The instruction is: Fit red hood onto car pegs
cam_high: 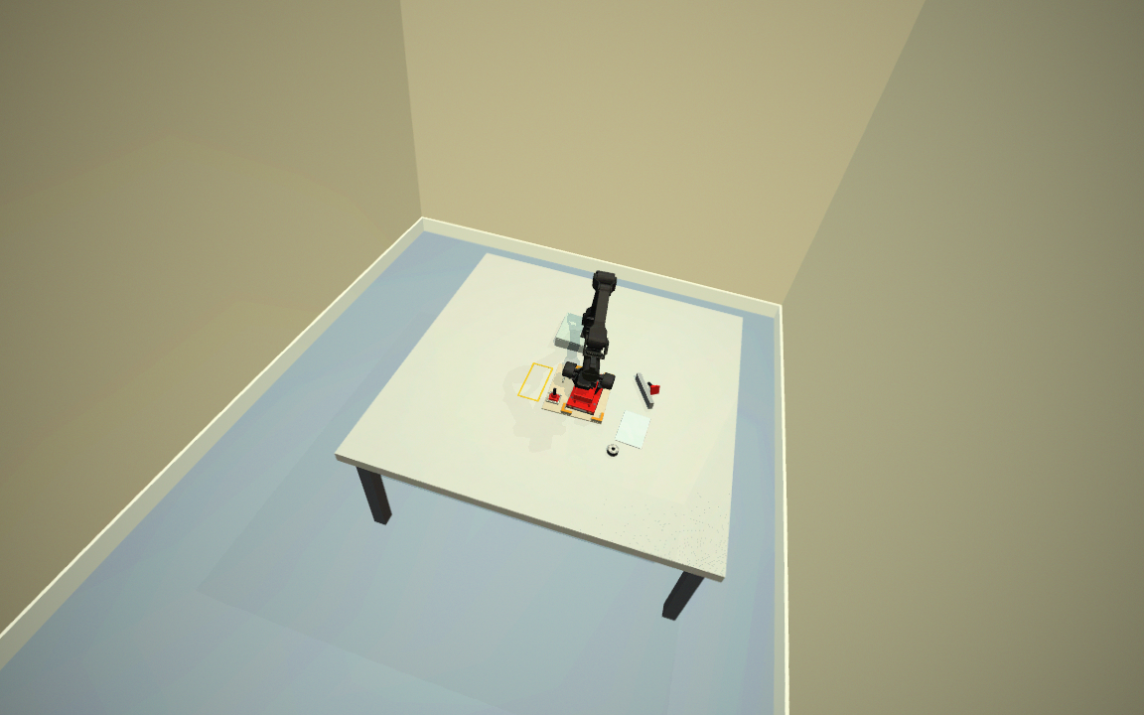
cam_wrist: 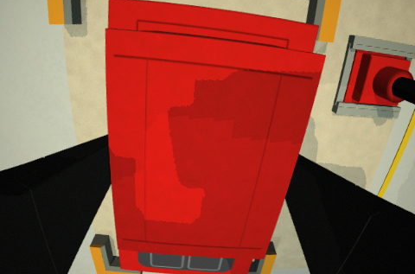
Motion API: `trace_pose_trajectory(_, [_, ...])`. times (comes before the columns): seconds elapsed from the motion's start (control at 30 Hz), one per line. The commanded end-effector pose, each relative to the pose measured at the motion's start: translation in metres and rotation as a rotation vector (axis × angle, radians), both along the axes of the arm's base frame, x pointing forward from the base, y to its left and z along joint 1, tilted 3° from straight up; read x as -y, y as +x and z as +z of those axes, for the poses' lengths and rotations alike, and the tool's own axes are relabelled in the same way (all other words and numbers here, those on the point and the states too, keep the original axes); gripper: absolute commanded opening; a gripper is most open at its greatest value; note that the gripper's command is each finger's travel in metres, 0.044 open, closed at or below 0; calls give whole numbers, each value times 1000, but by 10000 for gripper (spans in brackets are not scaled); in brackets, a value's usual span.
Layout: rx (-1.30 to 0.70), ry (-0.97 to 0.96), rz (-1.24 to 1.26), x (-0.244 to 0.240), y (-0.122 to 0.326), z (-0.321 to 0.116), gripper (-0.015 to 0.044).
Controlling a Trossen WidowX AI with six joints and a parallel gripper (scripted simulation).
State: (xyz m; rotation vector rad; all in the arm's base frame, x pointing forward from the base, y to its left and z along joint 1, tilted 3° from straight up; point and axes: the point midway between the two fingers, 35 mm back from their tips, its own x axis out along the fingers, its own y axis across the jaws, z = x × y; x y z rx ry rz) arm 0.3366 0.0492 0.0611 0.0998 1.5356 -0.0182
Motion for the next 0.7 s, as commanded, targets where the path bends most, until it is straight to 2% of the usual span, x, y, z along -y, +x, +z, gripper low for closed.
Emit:
trace_pose_trajectory(0.0, [1,1,-3,0,1,0,0])
trace_pose_trajectory(0.67, [1,1,-3,-1,1,-5,0])
